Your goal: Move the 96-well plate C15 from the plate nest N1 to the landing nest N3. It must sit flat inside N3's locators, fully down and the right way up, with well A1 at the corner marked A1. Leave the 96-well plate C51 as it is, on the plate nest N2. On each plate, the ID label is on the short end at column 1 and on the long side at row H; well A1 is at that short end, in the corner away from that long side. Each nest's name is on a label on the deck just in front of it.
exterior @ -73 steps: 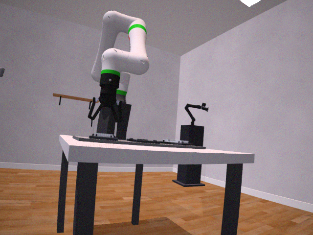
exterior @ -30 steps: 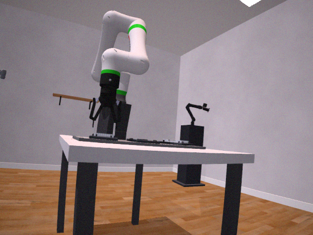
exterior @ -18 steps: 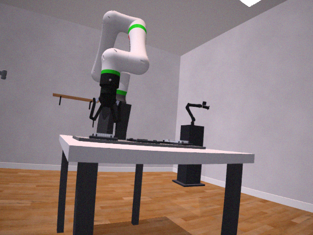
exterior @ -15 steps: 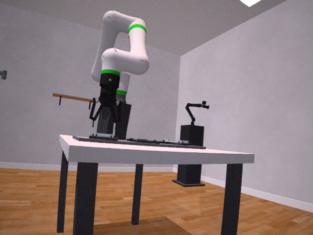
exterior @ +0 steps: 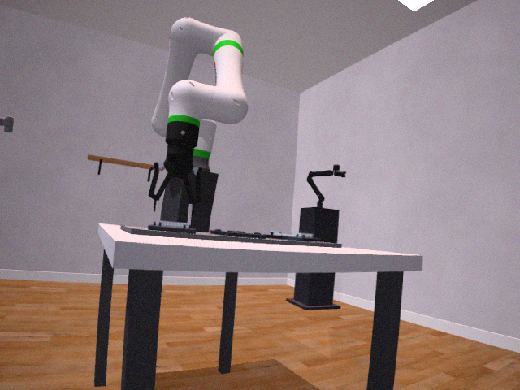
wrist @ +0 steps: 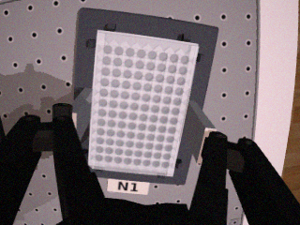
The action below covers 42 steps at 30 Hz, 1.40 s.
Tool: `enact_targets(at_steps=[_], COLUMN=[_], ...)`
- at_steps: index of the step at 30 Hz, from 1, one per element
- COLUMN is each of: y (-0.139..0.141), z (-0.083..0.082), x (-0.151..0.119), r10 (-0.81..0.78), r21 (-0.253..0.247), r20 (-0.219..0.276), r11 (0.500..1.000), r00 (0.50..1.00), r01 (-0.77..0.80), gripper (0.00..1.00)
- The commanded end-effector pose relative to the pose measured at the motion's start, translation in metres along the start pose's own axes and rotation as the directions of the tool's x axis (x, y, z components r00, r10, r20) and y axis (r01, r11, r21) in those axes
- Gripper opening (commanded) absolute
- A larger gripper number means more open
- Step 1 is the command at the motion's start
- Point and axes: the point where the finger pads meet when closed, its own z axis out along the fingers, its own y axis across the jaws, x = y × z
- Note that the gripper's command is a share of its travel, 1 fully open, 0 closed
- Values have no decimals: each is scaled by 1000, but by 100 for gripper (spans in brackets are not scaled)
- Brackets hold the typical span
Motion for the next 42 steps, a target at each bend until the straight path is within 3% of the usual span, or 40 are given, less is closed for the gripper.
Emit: enact_targets(at_steps=[1,24,42], y=[0,0,0], z=[0,-4,-38], x=[0,0,0], r10=[0,0,0], r21=[0,0,0], r20=[0,0,0], r11=[1000,1000,1000], r00=[1000,1000,1000], r01=[0,0,0], gripper=[0,0,0])
